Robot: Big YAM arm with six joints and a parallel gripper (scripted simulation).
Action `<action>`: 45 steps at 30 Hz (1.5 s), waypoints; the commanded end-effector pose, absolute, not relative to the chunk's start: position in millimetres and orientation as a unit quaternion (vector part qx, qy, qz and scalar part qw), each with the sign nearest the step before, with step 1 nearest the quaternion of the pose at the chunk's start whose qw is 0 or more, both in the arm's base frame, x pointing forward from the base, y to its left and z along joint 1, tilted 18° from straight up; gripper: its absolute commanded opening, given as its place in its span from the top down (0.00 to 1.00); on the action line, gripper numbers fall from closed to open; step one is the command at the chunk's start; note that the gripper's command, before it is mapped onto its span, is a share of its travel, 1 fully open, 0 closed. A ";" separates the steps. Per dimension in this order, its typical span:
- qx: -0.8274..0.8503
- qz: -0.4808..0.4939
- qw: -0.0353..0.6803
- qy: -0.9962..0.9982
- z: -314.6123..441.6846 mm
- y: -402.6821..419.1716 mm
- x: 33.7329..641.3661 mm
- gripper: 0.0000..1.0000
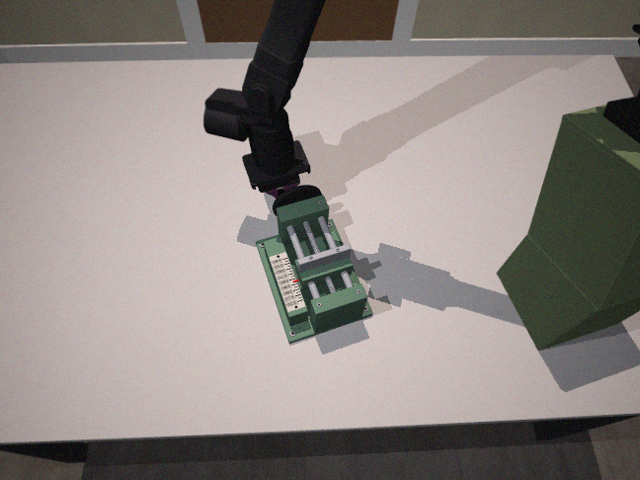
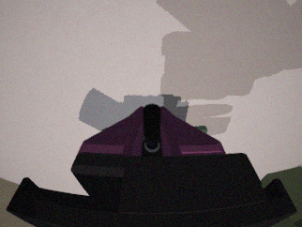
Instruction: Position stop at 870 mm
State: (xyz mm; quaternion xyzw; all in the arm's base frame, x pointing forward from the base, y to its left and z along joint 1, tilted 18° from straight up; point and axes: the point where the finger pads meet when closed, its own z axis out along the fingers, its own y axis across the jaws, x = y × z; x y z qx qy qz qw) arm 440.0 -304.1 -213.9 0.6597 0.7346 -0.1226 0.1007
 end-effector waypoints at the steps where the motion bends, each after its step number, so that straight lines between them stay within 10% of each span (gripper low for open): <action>1: 0.653 -0.101 0.145 0.737 -181.0 -300.0 491.7 0.94; 45: 0.652 -0.105 0.129 0.740 -162.3 -283.1 474.7 0.94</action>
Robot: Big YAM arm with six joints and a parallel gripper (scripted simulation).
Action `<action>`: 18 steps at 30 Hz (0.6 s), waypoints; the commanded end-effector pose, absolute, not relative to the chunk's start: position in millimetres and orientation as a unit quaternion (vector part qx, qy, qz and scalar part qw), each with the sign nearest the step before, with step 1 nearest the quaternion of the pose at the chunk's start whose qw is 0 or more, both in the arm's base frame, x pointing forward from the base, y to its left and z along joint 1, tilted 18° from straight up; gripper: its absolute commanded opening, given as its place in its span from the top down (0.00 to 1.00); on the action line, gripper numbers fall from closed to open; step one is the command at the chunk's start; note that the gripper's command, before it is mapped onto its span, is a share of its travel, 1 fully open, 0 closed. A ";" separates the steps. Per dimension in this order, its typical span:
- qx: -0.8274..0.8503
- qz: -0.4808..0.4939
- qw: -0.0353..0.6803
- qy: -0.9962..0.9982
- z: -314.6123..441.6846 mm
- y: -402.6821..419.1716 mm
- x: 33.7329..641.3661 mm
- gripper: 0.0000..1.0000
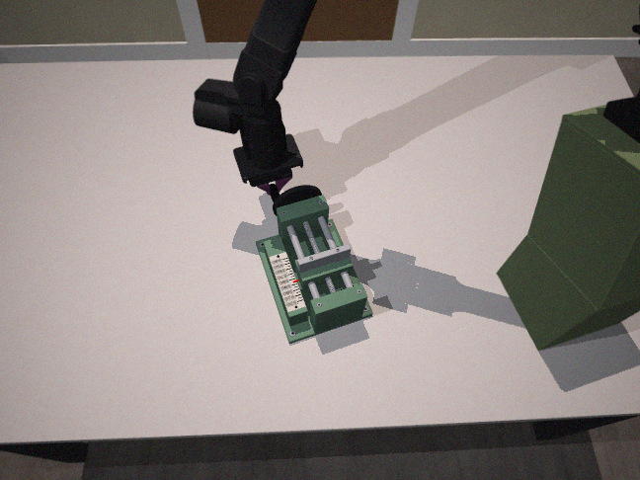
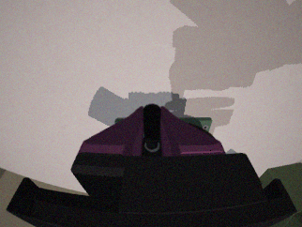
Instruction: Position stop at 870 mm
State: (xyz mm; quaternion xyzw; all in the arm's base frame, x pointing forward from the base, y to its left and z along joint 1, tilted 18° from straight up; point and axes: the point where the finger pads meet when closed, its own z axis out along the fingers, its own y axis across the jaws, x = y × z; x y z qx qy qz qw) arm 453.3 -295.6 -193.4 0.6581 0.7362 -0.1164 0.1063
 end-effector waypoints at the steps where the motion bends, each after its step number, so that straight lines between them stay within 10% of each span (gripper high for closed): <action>1: 0.652 -0.105 0.129 0.740 -160.5 -282.5 473.9 0.94; 18: 0.646 -0.104 0.133 0.744 -145.0 -280.2 463.8 0.94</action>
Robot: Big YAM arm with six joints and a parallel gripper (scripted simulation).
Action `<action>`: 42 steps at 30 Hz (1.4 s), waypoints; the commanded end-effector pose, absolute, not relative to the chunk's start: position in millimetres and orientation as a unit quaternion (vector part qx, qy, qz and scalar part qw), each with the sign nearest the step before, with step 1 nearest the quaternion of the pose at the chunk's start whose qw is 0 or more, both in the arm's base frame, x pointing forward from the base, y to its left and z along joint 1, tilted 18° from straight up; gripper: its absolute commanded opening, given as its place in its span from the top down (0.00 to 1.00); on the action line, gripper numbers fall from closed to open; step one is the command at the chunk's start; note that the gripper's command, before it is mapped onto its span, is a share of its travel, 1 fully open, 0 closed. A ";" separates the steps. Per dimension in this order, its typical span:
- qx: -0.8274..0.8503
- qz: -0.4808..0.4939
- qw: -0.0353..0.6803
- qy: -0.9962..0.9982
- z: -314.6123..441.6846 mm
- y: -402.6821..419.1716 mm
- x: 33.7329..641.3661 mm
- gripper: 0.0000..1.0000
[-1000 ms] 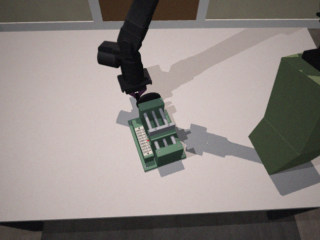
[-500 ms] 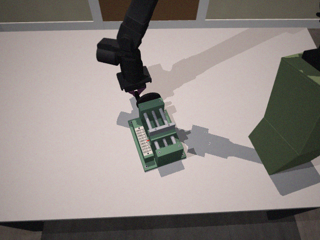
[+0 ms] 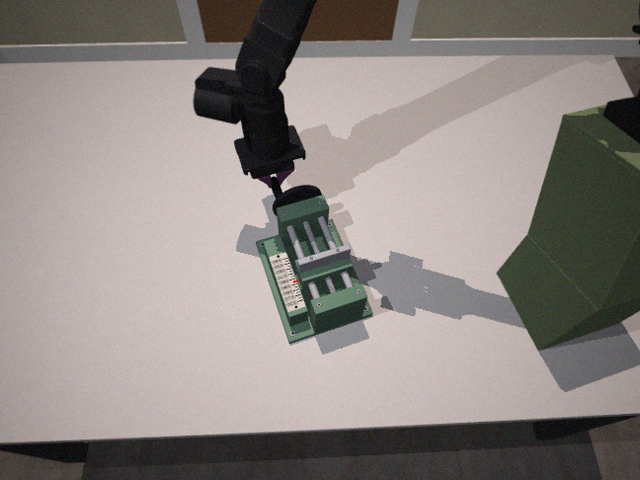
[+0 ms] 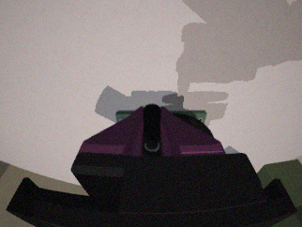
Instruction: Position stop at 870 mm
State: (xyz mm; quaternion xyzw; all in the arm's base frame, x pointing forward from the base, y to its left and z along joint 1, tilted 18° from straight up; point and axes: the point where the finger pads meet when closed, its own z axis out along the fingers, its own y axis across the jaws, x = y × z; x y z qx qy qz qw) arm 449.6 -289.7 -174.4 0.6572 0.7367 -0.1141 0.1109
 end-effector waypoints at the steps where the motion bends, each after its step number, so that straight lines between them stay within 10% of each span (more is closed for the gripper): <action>1: 0.645 -0.105 0.132 0.745 -143.3 -279.6 461.2 0.94; 42: 0.655 -0.111 0.129 0.736 -142.2 -297.1 410.8 0.94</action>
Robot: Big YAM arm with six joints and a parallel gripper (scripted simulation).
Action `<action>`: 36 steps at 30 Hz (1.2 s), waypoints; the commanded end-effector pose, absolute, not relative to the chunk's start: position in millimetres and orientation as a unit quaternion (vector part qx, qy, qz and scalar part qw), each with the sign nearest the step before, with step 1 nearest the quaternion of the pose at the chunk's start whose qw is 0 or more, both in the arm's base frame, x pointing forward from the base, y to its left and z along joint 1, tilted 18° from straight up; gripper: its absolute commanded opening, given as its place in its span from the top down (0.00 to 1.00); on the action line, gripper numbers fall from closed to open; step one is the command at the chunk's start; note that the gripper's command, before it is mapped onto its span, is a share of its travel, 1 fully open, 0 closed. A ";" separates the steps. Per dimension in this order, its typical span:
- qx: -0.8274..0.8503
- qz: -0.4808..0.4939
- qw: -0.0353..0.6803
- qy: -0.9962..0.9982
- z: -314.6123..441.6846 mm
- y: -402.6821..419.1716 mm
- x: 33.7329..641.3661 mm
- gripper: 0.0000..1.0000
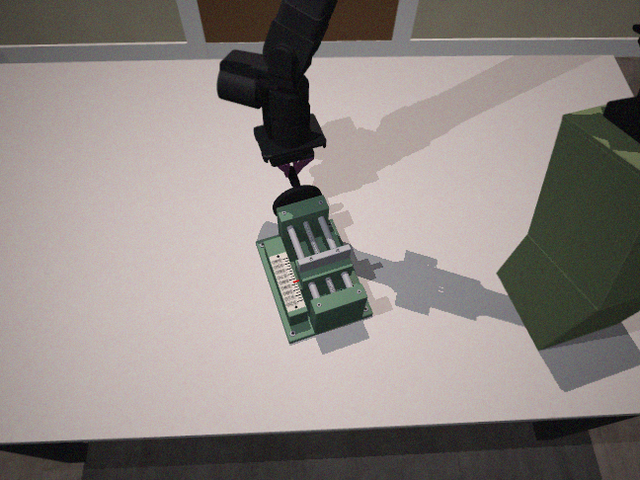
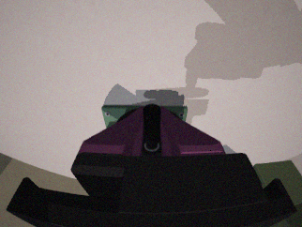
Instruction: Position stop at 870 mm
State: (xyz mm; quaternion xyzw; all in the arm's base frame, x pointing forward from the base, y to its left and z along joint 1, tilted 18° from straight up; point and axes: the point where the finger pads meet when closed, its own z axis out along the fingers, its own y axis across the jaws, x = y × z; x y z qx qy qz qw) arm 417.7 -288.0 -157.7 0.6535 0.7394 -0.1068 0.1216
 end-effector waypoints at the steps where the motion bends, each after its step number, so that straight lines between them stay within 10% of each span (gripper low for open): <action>1: 0.655 -0.111 0.129 0.736 -142.2 -297.1 410.9 0.94; 36: 0.654 -0.116 0.104 0.740 -172.9 -295.6 375.3 0.94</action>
